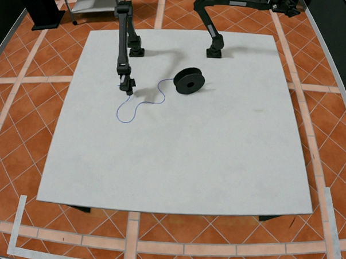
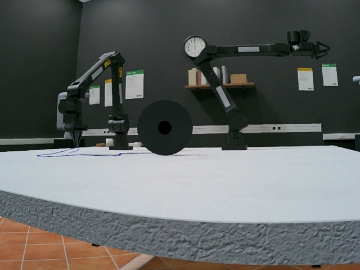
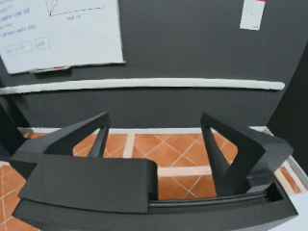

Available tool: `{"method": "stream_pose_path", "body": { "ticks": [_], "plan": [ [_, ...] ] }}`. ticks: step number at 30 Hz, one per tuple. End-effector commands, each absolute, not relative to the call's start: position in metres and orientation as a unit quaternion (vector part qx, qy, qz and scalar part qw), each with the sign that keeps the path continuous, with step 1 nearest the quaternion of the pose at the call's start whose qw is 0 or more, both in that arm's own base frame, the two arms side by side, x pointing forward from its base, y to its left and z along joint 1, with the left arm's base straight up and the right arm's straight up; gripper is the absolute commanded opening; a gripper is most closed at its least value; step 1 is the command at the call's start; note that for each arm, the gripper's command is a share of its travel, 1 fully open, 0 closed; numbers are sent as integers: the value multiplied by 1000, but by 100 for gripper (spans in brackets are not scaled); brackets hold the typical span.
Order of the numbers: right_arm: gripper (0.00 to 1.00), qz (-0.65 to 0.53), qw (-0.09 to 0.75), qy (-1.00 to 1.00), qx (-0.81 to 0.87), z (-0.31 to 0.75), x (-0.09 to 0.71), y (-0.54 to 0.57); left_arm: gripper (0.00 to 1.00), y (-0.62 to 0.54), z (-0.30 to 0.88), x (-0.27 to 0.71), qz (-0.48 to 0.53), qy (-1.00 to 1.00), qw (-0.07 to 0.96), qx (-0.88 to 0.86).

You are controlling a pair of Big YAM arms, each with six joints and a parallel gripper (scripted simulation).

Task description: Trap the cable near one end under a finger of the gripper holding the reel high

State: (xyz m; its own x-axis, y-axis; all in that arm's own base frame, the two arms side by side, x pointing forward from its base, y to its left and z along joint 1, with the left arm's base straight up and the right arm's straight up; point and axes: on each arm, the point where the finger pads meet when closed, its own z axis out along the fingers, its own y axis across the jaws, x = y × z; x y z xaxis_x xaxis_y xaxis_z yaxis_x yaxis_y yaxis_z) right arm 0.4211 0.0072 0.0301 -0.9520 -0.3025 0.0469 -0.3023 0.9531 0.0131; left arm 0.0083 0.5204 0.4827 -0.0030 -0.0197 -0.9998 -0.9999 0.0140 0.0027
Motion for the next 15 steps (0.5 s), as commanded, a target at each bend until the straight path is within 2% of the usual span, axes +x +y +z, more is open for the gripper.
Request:
{"method": "stream_pose_path", "body": {
  "ticks": [1, 11, 15],
  "plan": [
    [0, 2, -16, -987, 158, 68, 453, 14, 100, 517, 502, 1, 503, 493, 508, -496],
    [0, 4, -30, -987, 158, 68, 457, 14, 100, 517, 502, 1, 503, 493, 508, -496],
    [0, 1, -9, -987, 158, 52, 437, 13, 100, 517, 502, 1, 503, 493, 508, -496]
  ]
}}
